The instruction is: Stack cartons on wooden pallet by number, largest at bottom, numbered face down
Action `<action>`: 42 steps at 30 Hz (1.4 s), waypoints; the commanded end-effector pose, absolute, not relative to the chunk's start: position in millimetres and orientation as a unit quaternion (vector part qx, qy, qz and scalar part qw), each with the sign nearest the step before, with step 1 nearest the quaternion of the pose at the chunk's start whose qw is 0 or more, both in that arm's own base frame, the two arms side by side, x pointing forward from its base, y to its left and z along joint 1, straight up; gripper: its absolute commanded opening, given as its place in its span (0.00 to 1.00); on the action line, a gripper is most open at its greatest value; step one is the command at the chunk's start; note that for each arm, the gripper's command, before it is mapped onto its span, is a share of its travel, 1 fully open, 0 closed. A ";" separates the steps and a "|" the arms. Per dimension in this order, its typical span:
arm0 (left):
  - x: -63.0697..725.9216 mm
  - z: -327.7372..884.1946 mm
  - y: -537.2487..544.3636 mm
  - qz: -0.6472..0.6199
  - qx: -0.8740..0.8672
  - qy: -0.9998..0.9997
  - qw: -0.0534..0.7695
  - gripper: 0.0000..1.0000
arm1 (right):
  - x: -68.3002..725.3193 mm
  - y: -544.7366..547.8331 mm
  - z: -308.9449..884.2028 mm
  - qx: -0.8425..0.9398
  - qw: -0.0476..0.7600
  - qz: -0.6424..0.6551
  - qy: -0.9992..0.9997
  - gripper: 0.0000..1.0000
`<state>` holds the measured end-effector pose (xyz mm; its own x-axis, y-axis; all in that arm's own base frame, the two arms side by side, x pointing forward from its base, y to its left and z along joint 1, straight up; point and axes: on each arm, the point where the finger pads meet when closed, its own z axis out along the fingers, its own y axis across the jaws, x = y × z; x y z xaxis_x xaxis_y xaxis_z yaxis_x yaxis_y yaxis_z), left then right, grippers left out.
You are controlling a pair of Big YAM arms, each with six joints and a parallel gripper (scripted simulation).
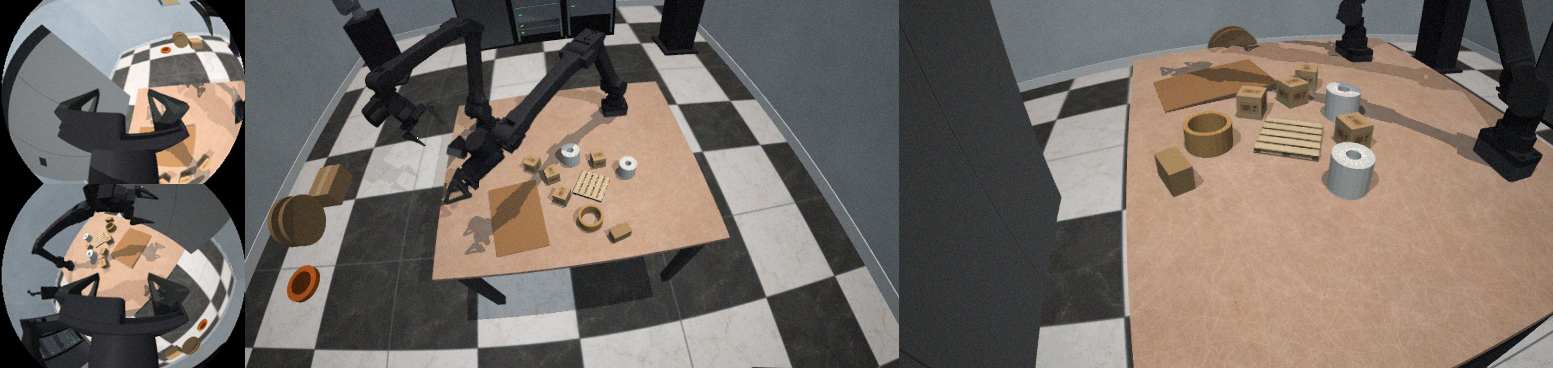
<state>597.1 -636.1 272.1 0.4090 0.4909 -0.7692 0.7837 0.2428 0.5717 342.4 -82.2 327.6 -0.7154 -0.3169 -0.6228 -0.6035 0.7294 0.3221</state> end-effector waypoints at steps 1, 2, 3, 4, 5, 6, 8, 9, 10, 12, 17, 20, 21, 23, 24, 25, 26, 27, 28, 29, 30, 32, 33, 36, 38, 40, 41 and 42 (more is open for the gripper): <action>596.9 284.2 -636.0 -0.125 0.600 0.525 0.591 1.00 | 342.8 -82.4 330.9 -0.261 0.277 0.258 0.888 1.00; 596.9 284.2 -636.0 -0.125 0.600 0.525 0.591 1.00 | 342.8 -82.4 330.9 -0.261 0.277 0.258 0.888 1.00; 596.9 284.2 -636.0 -0.125 0.600 0.525 0.591 1.00 | 342.8 -82.4 330.9 -0.261 0.277 0.258 0.888 1.00; 596.9 284.2 -636.0 -0.125 0.600 0.525 0.591 1.00 | 342.8 -82.4 330.9 -0.261 0.277 0.258 0.888 1.00; 596.9 284.2 -636.0 -0.125 0.600 0.525 0.591 1.00 | 342.8 -82.4 330.9 -0.261 0.277 0.258 0.888 1.00; 596.9 284.2 -636.0 -0.125 0.600 0.525 0.591 1.00 | 342.8 -82.4 330.9 -0.261 0.277 0.258 0.888 1.00; 596.9 284.2 -636.0 -0.125 0.600 0.525 0.591 1.00 | 342.8 -82.4 330.9 -0.261 0.277 0.258 0.888 1.00; 596.9 284.2 -636.0 -0.125 0.600 0.525 0.591 1.00 | 342.8 -82.4 330.9 -0.261 0.277 0.258 0.888 1.00; 596.9 284.2 -636.0 -0.125 0.600 0.525 0.591 1.00 | 342.8 -82.4 330.9 -0.261 0.277 0.258 0.888 1.00; 596.9 284.2 -636.0 -0.125 0.600 0.525 0.591 1.00 | 342.8 -82.4 330.9 -0.261 0.277 0.258 0.888 1.00; 596.9 284.2 -636.0 -0.125 0.600 0.525 0.591 1.00 | 342.8 -82.4 330.9 -0.261 0.277 0.258 0.888 1.00; 594.2 292.4 -626.1 -0.128 0.590 0.529 0.596 1.00 | 338.9 -73.9 324.1 -0.254 0.273 0.262 0.890 1.00; 598.0 294.0 -618.3 -0.127 0.583 0.534 0.599 1.00 | 338.5 -71.0 321.1 -0.248 0.272 0.261 0.892 1.00; 596.5 297.7 -608.7 -0.129 0.572 0.541 0.603 1.00 | 337.2 -63.4 314.1 -0.239 0.271 0.258 0.896 1.00; 595.5 300.1 -602.3 -0.130 0.565 0.545 0.605 1.00 | 336.4 -58.4 309.8 -0.235 0.271 0.257 0.898 1.00; 594.2 303.2 -593.8 -0.131 0.556 0.550 0.609 1.00 | 335.2 -51.8 304.3 -0.230 0.271 0.255 0.899 1.00; 592.5 307.6 -581.6 -0.132 0.544 0.557 0.613 1.00 | 333.5 -42.8 296.9 -0.225 0.271 0.252 0.902 1.00; 590.8 312.0 -568.8 -0.132 0.532 0.564 0.618 1.00 | 331.7 -33.7 289.5 -0.222 0.271 0.249 0.903 1.00; 588.9 316.9 -554.2 -0.132 0.518 0.571 0.623 1.00 | 329.6 -24.0 281.5 -0.220 0.271 0.245 0.905 1.00; 586.7 322.6 -537.3 -0.130 0.502 0.579 0.629 1.00 | 327.1 -13.2 272.8 -0.219 0.272 0.241 0.906 1.00; 584.2 329.1 -517.7 -0.129 0.484 0.588 0.635 1.00 | 324.4 -1.3 263.1 -0.218 0.272 0.236 0.907 1.00; 578.2 342.2 -475.2 -0.121 0.447 0.605 0.648 1.00 | 317.9 22.1 243.3 -0.224 0.274 0.224 0.908 1.00; 578.2 342.2 -475.2 -0.121 0.447 0.605 0.648 1.00 | 317.9 22.1 243.3 -0.224 0.274 0.224 0.908 1.00; 572.1 356.4 -430.1 -0.116 0.404 0.622 0.660 1.00 | 312.1 44.6 224.6 -0.226 0.276 0.215 0.909 1.00; 564.6 372.8 -375.9 -0.106 0.354 0.640 0.674 1.00 | 305.1 68.5 203.9 -0.234 0.279 0.203 0.909 1.00; 556.0 389.5 -318.8 -0.094 0.300 0.657 0.686 1.00 | 298.6 89.3 184.0 -0.240 0.282 0.189 0.909 1.00; 552.2 393.3 -293.7 -0.088 0.277 0.668 0.685 1.00 | 296.0 98.3 175.9 -0.243 0.284 0.184 0.909 1.00; 548.8 400.6 -269.5 -0.084 0.253 0.674 0.689 1.00 | 293.0 108.1 168.2 -0.247 0.284 0.179 0.909 1.00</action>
<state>560.8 -339.6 372.5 0.1224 0.3465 -0.9300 0.5322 0.7680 0.3562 290.9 79.5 177.1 -0.6825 -0.4341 -0.5880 -0.6305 0.7566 0.1734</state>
